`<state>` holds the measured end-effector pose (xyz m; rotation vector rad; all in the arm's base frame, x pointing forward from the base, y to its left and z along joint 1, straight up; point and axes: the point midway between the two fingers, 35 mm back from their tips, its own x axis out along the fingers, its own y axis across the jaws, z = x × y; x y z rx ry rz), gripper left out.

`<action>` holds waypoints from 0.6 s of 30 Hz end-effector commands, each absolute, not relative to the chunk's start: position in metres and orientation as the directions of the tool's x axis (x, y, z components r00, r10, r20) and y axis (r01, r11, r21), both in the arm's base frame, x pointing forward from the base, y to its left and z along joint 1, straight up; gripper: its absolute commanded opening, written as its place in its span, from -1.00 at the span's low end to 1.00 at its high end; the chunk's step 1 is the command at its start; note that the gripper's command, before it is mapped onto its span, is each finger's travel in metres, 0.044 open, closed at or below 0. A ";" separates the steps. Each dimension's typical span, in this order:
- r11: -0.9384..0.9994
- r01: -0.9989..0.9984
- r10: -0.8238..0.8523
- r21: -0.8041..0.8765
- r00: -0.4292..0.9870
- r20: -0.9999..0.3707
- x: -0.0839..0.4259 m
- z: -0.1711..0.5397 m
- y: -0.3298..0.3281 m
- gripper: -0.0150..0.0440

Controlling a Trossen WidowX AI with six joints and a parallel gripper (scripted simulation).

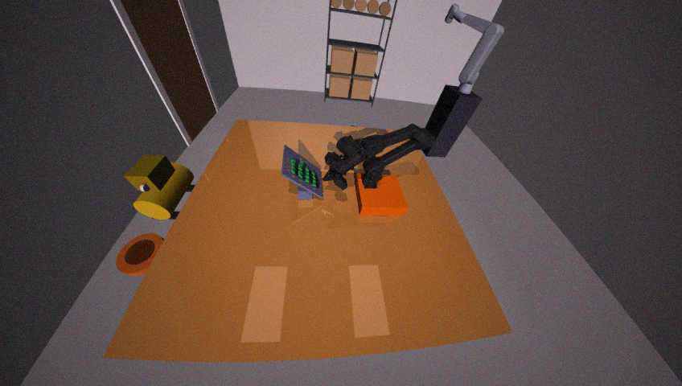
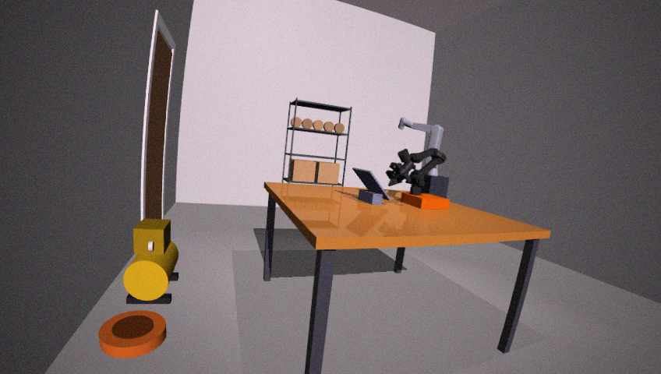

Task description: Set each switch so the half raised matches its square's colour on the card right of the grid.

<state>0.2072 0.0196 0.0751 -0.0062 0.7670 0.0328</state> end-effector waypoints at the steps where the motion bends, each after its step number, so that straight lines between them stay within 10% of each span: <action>1: 1.000 -0.027 0.020 0.001 0.716 -0.698 0.213 0.059 0.019 -0.49; 18: 1.000 -0.027 0.020 0.001 0.717 -0.697 0.225 0.046 0.019 -0.49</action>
